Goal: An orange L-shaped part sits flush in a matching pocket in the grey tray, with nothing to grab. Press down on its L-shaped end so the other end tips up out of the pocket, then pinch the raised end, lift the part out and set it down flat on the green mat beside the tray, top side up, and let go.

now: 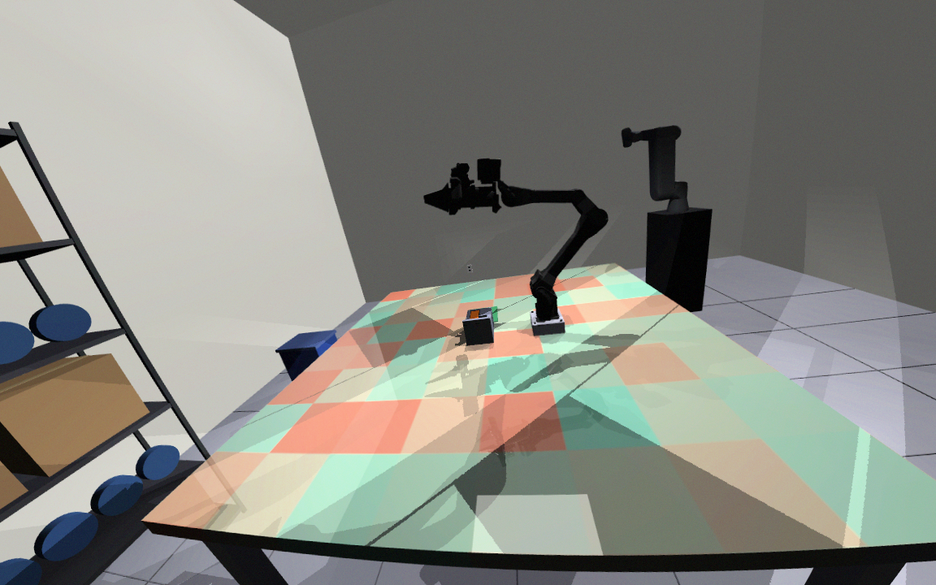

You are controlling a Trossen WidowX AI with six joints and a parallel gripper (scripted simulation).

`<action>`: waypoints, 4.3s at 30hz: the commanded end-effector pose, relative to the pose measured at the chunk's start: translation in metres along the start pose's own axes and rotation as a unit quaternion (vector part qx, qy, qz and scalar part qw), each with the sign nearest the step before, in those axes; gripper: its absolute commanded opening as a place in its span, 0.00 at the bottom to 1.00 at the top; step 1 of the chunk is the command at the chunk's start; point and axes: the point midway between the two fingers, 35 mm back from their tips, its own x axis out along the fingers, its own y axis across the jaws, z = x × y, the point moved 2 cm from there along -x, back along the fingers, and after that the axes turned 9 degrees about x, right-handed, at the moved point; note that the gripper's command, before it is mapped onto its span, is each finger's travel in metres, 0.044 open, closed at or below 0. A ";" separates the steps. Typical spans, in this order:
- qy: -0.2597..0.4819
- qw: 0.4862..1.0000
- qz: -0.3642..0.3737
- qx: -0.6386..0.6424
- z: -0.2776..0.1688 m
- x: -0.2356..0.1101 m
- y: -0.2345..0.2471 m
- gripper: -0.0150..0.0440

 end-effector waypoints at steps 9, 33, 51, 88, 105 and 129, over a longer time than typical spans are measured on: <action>0.382 0.909 -0.165 0.033 -0.162 0.017 -0.059 0.56; 0.698 0.662 -0.274 -0.005 -0.253 -0.062 -0.076 0.56; 0.698 0.662 -0.274 -0.005 -0.321 -0.072 -0.103 0.56; 0.698 0.661 -0.274 -0.005 -0.355 -0.076 -0.117 0.56; 0.695 0.667 -0.270 -0.004 -0.351 -0.073 -0.113 0.56; 0.698 0.662 -0.274 -0.005 -0.253 -0.062 -0.076 0.56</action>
